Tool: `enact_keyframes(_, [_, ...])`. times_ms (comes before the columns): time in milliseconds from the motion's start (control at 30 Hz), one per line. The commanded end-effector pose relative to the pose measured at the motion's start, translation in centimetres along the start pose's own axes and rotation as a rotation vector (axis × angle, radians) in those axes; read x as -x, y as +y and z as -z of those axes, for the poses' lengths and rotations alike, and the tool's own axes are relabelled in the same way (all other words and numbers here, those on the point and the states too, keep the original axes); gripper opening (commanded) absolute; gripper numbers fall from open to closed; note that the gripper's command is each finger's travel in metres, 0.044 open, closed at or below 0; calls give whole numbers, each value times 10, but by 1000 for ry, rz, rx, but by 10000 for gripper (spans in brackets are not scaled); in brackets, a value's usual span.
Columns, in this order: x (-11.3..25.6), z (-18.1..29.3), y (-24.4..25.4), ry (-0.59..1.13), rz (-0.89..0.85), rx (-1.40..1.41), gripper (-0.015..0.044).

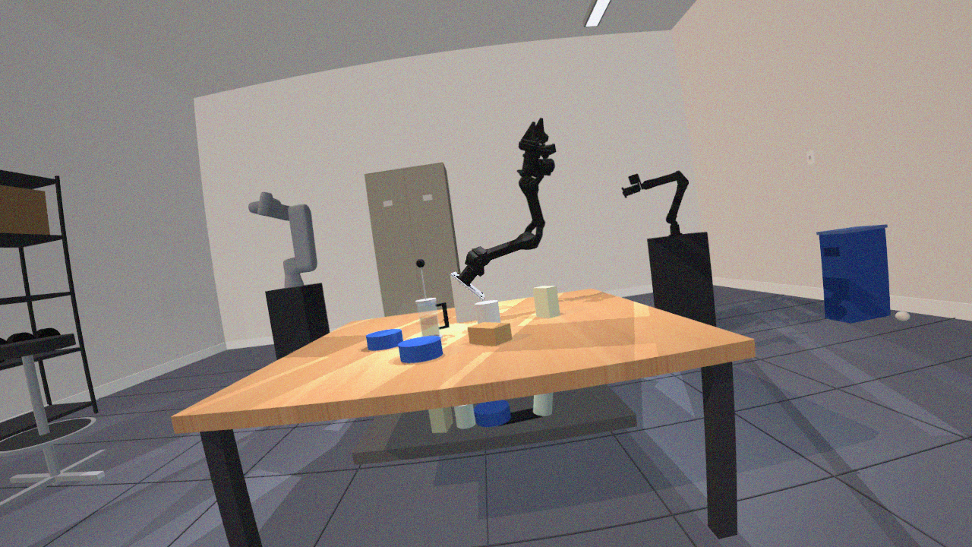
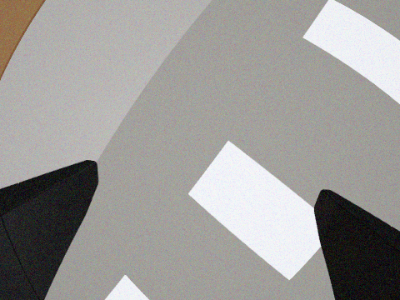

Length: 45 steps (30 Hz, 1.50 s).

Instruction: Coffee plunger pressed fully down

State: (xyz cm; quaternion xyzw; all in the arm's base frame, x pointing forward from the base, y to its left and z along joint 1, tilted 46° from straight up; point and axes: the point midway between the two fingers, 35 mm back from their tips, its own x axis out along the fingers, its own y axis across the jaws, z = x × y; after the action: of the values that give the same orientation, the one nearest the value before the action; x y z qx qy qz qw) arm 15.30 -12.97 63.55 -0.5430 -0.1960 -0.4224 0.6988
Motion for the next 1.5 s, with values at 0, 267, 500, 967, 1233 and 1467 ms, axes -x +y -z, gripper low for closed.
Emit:
enact_keyframes(0, [-5, 35, 50, 65, -140, -85, 440])
enact_keyframes(267, [11, 111, 168, 242, -466, -330, 440])
enact_keyframes(500, [61, 167, 266, 458, -731, -597, 440])
enact_keyframes(967, [243, 218, 410, 1123, -1135, -1289, 440])
enact_keyframes(1233, [323, 207, 431, 1460, -1197, -1589, 440])
enact_keyframes(1467, [361, 188, 449, 1456, -1200, -1592, 440])
